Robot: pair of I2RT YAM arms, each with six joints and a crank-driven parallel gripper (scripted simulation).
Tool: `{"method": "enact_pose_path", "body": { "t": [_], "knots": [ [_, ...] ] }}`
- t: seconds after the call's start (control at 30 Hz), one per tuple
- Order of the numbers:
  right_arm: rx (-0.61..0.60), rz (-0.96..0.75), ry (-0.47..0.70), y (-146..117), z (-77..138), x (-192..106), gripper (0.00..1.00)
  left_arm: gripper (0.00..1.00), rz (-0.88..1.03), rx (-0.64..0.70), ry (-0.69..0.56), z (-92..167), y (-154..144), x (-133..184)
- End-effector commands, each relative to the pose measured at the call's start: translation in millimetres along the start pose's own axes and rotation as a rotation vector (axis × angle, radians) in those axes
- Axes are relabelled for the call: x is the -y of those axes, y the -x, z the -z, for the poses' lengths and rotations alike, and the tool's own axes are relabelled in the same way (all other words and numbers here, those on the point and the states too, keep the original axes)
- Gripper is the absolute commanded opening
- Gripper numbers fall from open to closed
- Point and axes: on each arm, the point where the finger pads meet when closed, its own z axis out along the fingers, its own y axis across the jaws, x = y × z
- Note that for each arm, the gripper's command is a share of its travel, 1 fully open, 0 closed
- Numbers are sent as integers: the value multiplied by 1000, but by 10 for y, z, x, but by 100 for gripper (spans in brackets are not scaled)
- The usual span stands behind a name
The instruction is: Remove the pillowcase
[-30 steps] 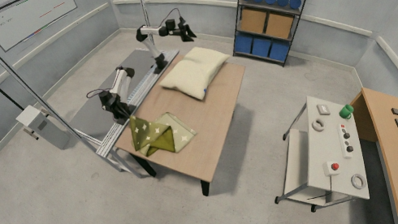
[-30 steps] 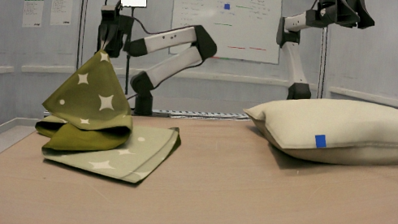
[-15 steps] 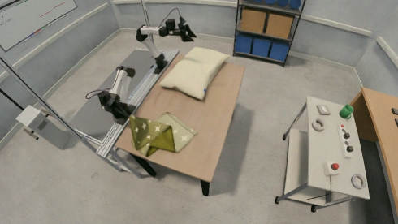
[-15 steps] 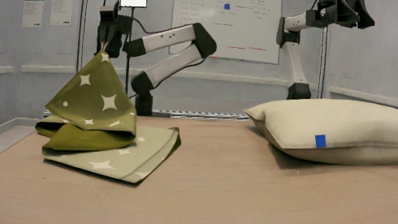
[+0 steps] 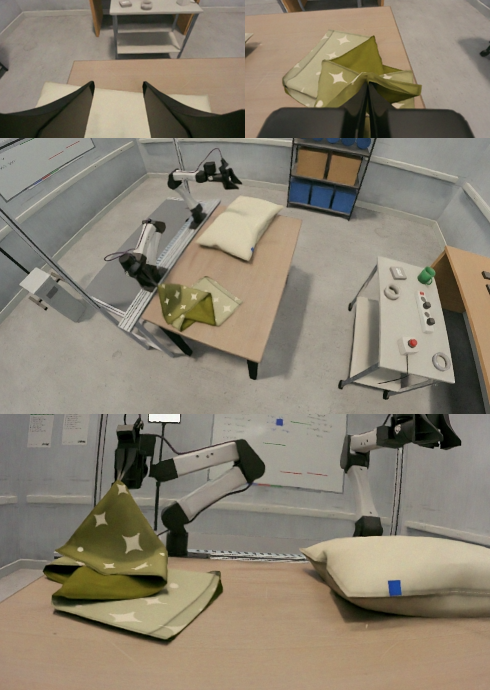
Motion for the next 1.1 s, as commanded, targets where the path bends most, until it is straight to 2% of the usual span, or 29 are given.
{"method": "enact_pose_path", "body": {
  "t": [0.0,0.57,1.0,1.07],
  "knots": [
    [-44,22,-30,56,-27,91,1,63,10,32,-2,42,162,-2],
    [-188,29,-75,-154,39,147,1,63,10,32,-2,42,162,-2],
    [-405,45,-28,-409,236,-70,1,63,10,32,-2,42,162,-2],
    [-405,45,-28,-409,236,-70,1,63,10,32,-2,42,162,-2]
  ]
}}
